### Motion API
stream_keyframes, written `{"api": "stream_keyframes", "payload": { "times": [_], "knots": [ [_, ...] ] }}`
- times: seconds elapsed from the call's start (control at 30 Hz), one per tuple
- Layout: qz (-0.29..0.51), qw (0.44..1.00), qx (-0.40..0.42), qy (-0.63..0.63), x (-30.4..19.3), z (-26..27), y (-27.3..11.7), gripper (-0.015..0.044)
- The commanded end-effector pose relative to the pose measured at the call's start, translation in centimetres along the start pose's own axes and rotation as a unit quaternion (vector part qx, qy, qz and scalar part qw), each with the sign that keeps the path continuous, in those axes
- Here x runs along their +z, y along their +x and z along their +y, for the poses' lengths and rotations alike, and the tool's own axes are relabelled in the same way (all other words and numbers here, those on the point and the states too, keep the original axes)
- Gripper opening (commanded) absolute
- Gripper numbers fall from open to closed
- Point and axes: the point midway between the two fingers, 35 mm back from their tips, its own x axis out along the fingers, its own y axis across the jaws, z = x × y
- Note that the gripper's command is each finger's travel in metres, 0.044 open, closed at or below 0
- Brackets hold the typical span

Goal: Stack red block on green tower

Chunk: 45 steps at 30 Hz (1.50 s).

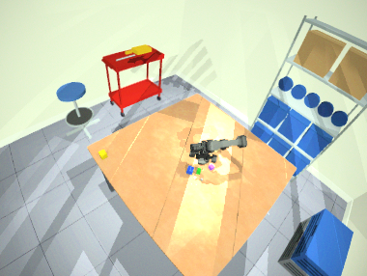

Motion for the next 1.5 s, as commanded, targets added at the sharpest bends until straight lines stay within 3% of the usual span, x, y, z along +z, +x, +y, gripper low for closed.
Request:
{"api": "stream_keyframes", "payload": {
  "times": [0.0, 0.8, 1.47],
  "knots": [
    [-0.002, 1.000, 0.003, 0.004, 0.7, 0.8, 0.0, 0.0000],
    [-0.003, 1.000, 0.003, 0.004, 0.5, 0.8, 6.6, 0.0000],
    [-0.003, 1.000, 0.003, 0.004, 0.5, 0.8, 6.7, 0.0000]
  ]
}}
